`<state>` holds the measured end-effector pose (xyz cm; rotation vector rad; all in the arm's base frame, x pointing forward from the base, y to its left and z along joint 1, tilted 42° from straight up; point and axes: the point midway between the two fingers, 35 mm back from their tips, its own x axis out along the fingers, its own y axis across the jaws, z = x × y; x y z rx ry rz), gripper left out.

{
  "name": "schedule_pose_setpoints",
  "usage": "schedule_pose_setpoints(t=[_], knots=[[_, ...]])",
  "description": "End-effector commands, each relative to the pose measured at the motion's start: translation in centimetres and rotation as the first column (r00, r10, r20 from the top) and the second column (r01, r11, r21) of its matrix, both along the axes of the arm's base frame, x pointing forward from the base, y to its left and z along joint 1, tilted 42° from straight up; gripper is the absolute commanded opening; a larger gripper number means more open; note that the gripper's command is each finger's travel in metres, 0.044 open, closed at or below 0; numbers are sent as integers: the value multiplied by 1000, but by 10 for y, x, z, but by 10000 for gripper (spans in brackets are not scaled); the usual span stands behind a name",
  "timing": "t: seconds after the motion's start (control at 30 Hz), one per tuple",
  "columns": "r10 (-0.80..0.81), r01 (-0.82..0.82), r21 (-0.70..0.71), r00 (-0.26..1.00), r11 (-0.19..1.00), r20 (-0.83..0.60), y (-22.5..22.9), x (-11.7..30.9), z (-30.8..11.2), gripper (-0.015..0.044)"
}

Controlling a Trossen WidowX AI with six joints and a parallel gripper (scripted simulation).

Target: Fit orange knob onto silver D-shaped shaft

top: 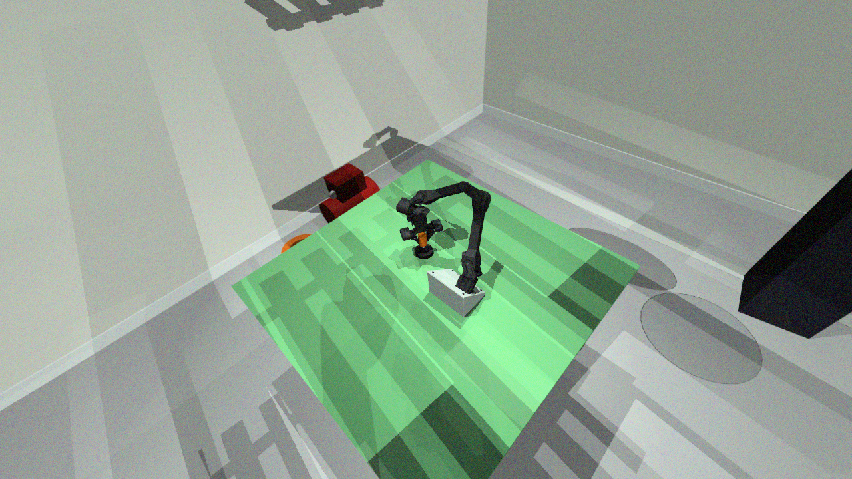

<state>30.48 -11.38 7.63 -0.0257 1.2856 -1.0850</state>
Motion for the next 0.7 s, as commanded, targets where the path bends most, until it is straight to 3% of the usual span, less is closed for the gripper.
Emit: schedule_pose_setpoints(t=[0.0,0.67], knots=[[-52,53,-7,997,999,49,-1,1,0,0],[-52,53,-7,997,999,49,-1,-3,-2,0]])
